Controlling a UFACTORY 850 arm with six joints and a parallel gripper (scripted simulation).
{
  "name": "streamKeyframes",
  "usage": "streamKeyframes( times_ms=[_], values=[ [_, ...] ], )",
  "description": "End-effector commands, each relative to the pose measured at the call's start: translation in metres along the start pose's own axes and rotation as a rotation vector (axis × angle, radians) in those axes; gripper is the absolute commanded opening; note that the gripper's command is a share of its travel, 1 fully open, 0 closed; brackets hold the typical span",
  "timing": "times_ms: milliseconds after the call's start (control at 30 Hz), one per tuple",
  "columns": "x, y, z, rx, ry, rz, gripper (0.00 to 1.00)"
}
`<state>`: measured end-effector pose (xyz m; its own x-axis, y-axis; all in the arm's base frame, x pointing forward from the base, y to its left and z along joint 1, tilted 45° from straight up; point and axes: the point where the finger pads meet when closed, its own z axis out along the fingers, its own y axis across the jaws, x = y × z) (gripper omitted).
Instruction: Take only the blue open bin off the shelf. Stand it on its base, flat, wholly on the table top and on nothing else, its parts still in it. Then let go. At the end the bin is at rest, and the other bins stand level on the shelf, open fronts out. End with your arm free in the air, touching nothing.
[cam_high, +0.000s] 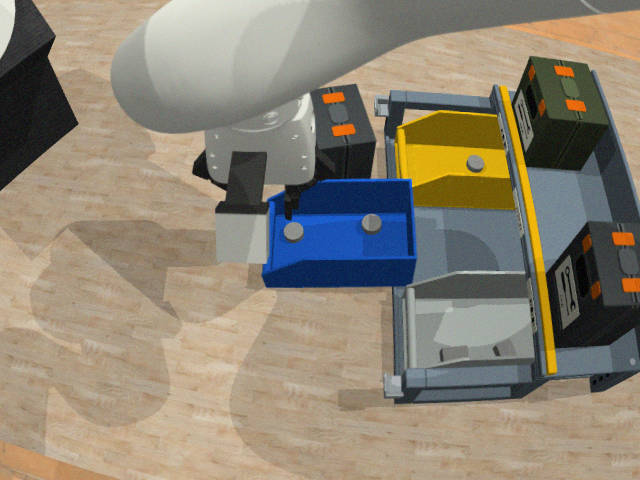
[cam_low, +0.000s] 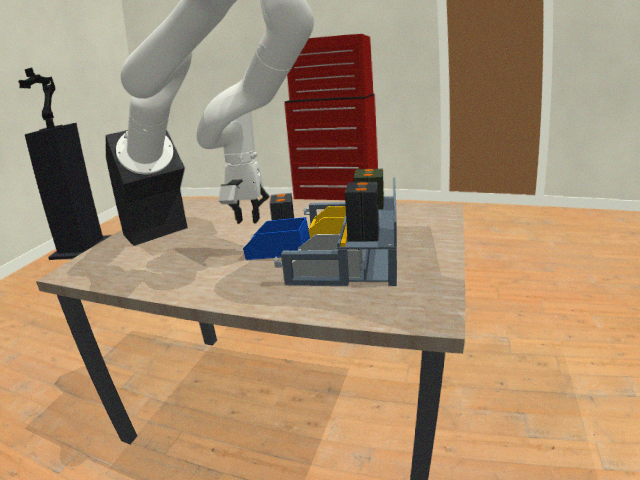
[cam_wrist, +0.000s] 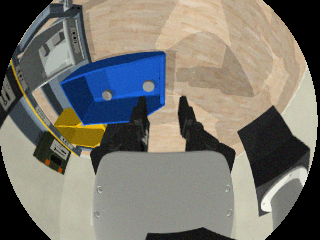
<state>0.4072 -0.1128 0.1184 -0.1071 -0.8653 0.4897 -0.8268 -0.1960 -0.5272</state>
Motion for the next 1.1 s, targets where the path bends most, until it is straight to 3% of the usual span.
streamKeyframes(
  times_ms=[0,300,467,867,1067],
  values=[
    [0.000,0.000,0.000,0.000,0.000,0.000,0.33],
    [0.000,0.000,0.000,0.000,0.000,0.000,0.33],
    [0.001,-0.038,-0.011,0.007,-0.029,0.000,0.33],
    [0.001,-0.038,-0.011,0.007,-0.029,0.000,0.33],
    [0.002,-0.076,-0.022,0.007,-0.029,0.000,0.33]
  ],
)
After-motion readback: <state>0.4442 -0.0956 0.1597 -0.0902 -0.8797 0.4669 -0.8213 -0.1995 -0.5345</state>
